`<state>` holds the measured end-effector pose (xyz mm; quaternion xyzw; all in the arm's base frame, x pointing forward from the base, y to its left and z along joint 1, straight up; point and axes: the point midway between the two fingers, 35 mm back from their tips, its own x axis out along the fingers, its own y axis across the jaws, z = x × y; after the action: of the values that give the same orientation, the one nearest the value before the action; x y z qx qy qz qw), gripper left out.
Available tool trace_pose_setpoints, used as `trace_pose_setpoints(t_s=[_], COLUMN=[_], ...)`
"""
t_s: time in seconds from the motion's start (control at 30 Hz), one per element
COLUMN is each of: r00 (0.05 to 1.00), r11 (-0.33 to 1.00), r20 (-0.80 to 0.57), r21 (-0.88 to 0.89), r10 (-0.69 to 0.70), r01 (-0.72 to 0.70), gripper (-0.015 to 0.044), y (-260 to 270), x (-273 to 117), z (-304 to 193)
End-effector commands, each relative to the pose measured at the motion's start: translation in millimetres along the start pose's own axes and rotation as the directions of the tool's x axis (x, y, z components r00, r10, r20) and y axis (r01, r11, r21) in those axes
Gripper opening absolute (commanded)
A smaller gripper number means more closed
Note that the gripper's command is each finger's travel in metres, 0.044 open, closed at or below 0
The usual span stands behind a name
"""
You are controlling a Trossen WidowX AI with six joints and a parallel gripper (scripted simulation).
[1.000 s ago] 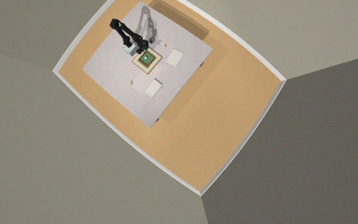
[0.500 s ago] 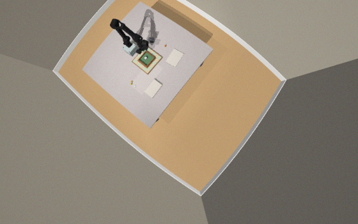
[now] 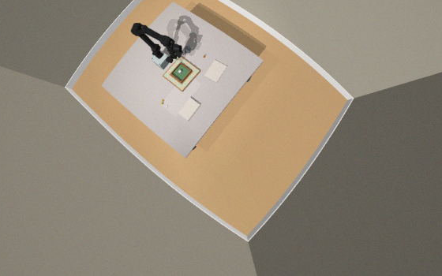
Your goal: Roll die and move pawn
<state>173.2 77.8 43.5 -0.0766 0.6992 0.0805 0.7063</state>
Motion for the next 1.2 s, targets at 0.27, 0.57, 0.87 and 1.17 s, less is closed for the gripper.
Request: trace_pose_setpoints(t_s=[0.27, 0.57, 0.87, 1.17], r00=[1.000, 1.000, 1.000, 1.000], r11=[1.000, 1.000, 1.000, 1.000], r20=[0.010, 0.009, 0.008, 0.008], r21=[0.001, 0.001, 0.001, 0.001], r10=[0.002, 0.000, -0.003, -0.003], r01=[-0.002, 0.000, 0.003, 0.003], gripper=[0.0000, 0.0000, 0.0000, 0.0000], y=[-2, -21, -43, -44], x=[-48, -12, 27, 37], z=[-8, -10, -21, -22])
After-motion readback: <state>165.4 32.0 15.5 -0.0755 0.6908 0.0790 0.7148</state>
